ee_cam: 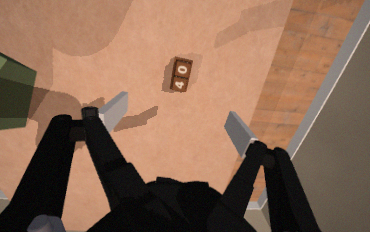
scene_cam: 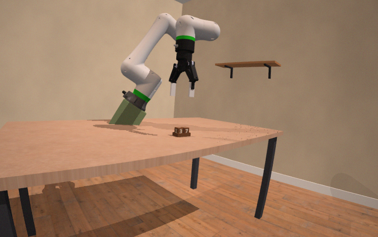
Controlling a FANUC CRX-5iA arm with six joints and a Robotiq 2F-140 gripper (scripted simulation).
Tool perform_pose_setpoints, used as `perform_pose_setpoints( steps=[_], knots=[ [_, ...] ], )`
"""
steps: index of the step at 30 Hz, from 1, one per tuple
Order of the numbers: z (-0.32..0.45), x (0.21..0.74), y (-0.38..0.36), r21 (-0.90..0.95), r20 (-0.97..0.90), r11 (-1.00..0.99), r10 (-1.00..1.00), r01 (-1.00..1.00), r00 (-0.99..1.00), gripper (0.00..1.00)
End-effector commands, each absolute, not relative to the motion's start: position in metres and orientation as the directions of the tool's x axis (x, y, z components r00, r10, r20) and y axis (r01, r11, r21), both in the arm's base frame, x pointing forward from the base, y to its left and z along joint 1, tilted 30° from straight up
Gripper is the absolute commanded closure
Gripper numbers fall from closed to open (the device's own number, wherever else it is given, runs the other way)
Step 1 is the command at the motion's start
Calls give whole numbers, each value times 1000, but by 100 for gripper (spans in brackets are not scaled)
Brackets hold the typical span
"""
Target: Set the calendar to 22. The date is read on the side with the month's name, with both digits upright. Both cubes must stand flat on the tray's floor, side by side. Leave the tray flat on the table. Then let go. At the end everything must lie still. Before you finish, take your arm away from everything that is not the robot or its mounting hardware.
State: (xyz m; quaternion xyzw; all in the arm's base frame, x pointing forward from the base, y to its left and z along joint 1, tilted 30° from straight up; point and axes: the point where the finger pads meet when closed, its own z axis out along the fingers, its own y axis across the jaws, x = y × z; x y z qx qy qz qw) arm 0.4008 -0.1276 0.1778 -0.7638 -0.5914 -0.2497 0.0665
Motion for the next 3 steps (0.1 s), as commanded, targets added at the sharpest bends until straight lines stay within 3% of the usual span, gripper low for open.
perform_pose_setpoints(
  steps=[1, 3],
  knots=[
    [178, 401, -128, 194, 460, -292, 870, 937, 176, 0],
    [178, 401, -128, 194, 460, -292, 870, 937, 176, 0]
  ],
)
